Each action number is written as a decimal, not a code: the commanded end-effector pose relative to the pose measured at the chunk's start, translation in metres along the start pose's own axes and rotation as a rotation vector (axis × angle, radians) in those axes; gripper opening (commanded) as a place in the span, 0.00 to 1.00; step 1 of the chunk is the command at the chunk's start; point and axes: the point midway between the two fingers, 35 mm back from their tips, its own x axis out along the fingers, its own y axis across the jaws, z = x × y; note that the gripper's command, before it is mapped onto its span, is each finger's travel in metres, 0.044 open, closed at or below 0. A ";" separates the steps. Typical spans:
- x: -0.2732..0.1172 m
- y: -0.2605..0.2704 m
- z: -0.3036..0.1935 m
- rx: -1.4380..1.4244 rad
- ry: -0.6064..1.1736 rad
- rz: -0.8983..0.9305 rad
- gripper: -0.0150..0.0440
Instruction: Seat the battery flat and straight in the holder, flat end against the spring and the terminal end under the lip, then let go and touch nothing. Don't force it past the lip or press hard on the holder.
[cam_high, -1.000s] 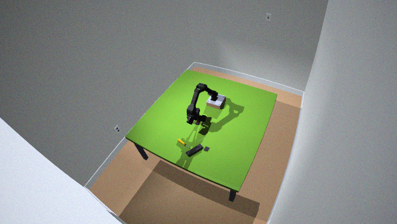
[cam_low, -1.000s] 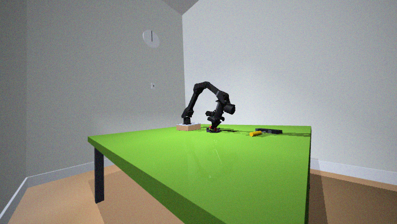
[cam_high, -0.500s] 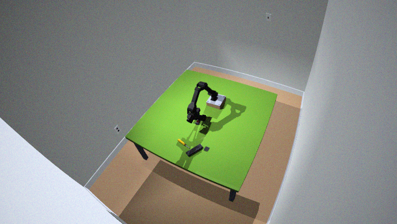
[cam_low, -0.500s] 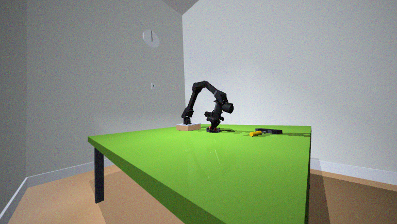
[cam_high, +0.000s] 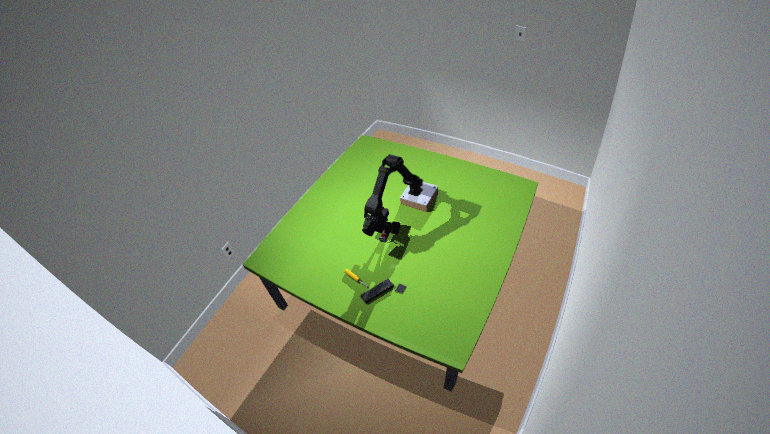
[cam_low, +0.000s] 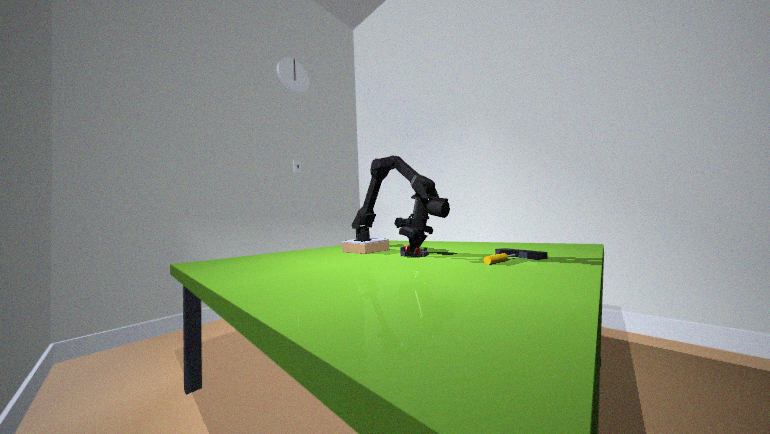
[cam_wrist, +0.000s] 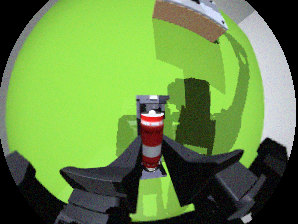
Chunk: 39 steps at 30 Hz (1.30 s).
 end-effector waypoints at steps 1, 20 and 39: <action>0.001 0.000 -0.005 -0.002 0.035 -0.006 0.39; 0.004 -0.001 -0.002 -0.007 0.125 -0.004 0.39; 0.006 -0.001 0.001 -0.013 0.205 0.004 0.39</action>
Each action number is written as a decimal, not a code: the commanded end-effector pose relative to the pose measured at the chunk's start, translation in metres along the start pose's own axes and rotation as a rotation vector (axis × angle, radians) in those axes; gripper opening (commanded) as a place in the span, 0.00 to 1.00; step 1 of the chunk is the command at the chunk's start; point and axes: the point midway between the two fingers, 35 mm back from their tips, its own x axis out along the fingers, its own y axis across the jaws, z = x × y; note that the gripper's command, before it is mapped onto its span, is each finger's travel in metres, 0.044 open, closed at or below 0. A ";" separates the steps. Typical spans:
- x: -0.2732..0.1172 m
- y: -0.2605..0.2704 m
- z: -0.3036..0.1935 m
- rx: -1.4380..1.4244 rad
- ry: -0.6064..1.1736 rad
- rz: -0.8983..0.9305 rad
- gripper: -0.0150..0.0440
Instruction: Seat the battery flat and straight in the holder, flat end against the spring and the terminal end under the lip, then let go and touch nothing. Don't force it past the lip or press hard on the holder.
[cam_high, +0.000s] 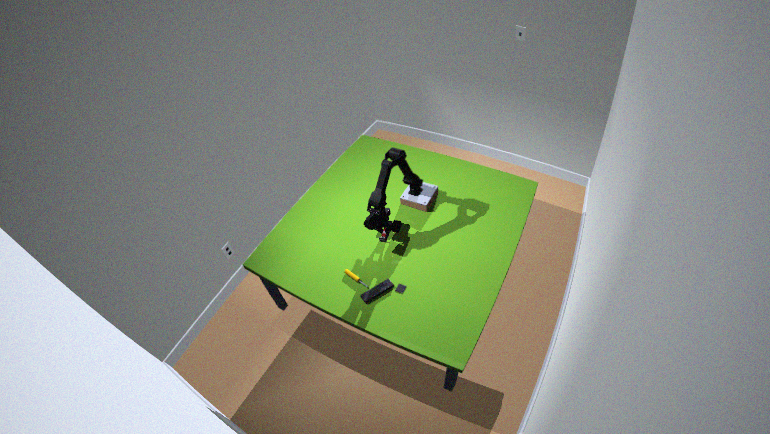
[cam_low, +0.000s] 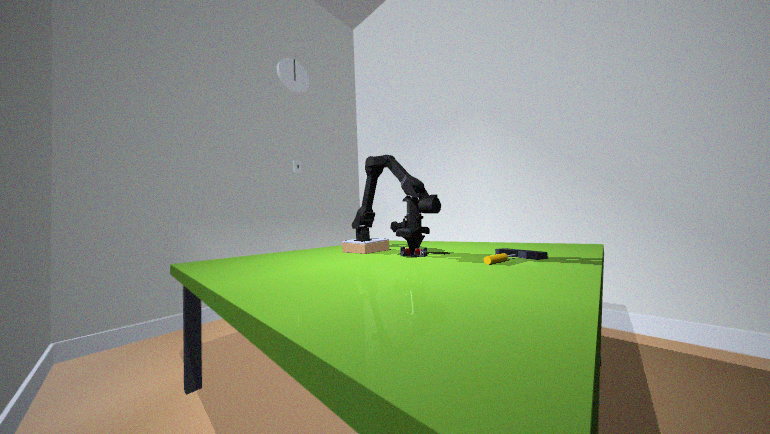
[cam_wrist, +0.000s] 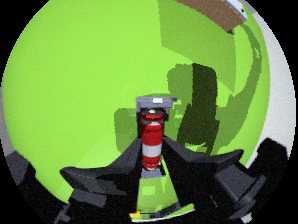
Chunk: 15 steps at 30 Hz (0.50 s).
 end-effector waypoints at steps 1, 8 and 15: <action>0.000 -0.001 -0.003 -0.004 0.020 -0.007 0.39; 0.000 -0.001 0.002 -0.004 0.024 -0.005 0.39; 0.001 -0.001 0.007 -0.005 0.030 -0.001 0.39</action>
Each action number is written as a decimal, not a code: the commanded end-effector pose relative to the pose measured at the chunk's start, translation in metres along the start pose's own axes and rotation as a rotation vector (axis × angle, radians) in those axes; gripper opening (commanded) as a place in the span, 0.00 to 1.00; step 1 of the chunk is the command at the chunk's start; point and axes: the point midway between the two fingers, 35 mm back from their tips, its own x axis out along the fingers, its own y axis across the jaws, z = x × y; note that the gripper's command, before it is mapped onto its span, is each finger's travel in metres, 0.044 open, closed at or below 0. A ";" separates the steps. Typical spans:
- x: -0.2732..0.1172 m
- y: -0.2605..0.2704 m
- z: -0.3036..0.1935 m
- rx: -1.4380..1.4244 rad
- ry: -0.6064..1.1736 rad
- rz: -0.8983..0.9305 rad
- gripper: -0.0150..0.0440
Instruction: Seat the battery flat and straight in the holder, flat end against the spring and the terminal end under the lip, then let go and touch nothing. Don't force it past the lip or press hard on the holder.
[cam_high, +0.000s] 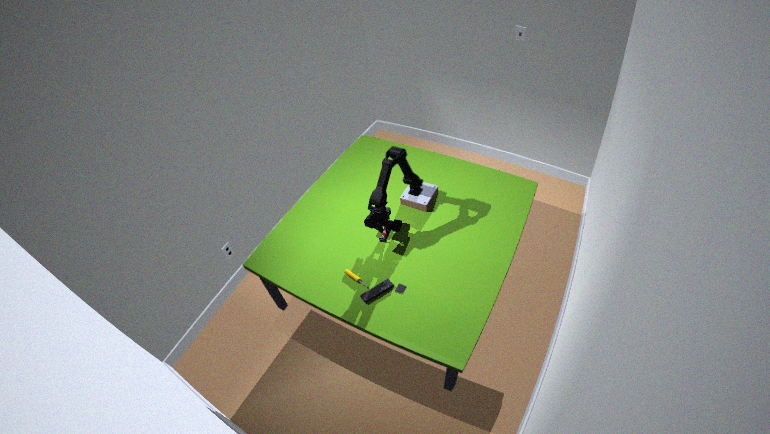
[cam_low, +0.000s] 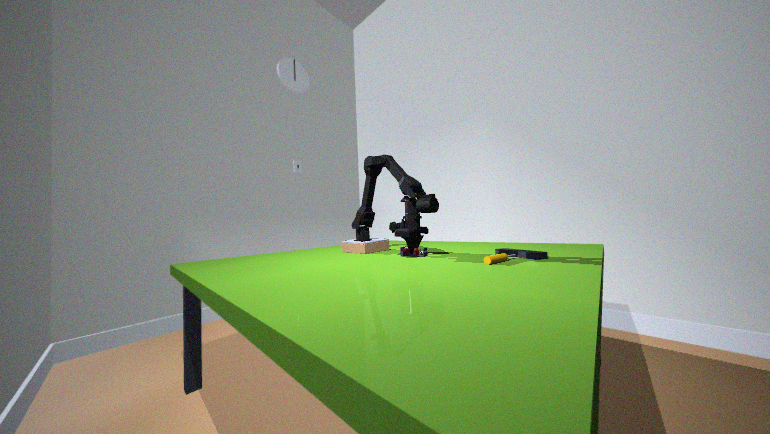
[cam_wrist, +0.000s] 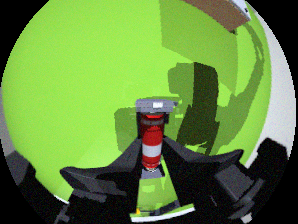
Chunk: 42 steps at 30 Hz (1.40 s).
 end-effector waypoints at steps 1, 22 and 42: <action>0.001 -0.001 0.003 -0.004 0.003 -0.004 0.39; 0.001 -0.001 0.007 -0.004 0.012 0.003 0.56; -0.075 -0.002 0.008 -0.002 0.013 0.004 0.92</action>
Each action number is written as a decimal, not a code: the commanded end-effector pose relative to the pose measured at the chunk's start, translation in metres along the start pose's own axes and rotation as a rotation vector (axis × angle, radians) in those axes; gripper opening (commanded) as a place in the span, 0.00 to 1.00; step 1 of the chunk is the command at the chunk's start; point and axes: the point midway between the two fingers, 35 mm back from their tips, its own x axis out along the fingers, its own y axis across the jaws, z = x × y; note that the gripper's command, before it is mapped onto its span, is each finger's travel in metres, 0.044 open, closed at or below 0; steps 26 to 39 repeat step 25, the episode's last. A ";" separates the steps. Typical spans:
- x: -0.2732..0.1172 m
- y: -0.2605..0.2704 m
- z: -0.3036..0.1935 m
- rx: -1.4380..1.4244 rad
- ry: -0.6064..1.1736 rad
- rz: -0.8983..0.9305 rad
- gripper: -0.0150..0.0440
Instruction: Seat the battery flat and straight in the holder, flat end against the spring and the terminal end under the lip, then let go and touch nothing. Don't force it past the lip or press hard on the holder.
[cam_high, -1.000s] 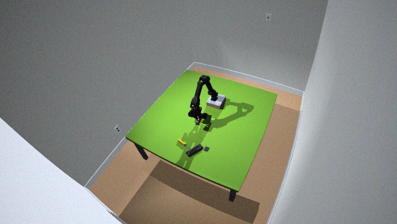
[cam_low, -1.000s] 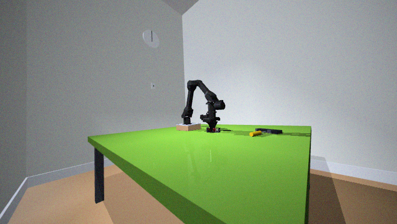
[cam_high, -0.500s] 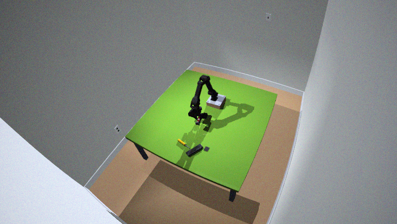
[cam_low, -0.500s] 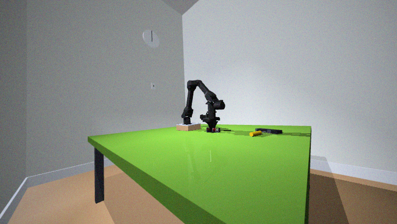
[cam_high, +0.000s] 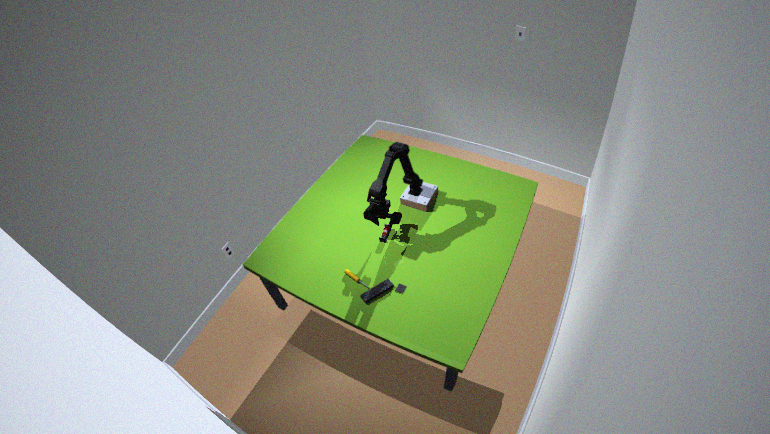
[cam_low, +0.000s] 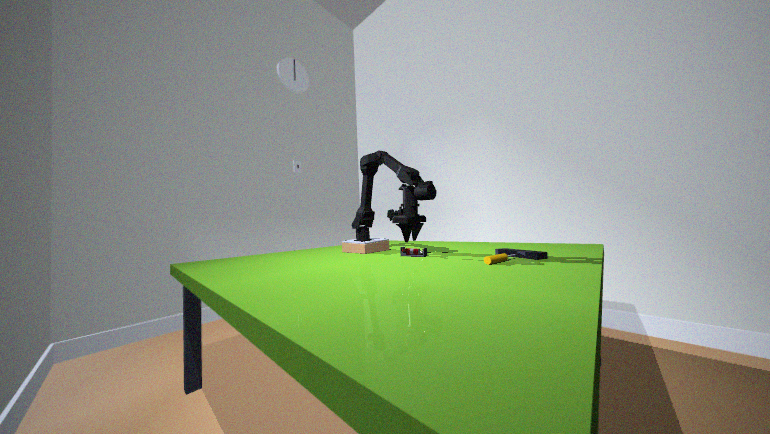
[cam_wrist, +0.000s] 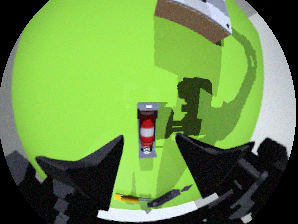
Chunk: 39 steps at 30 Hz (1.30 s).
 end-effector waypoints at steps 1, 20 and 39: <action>-0.034 -0.001 0.000 0.003 0.017 0.004 0.96; -0.041 0.000 0.000 0.003 0.017 0.004 1.00; -0.041 0.000 0.000 0.003 0.017 0.004 1.00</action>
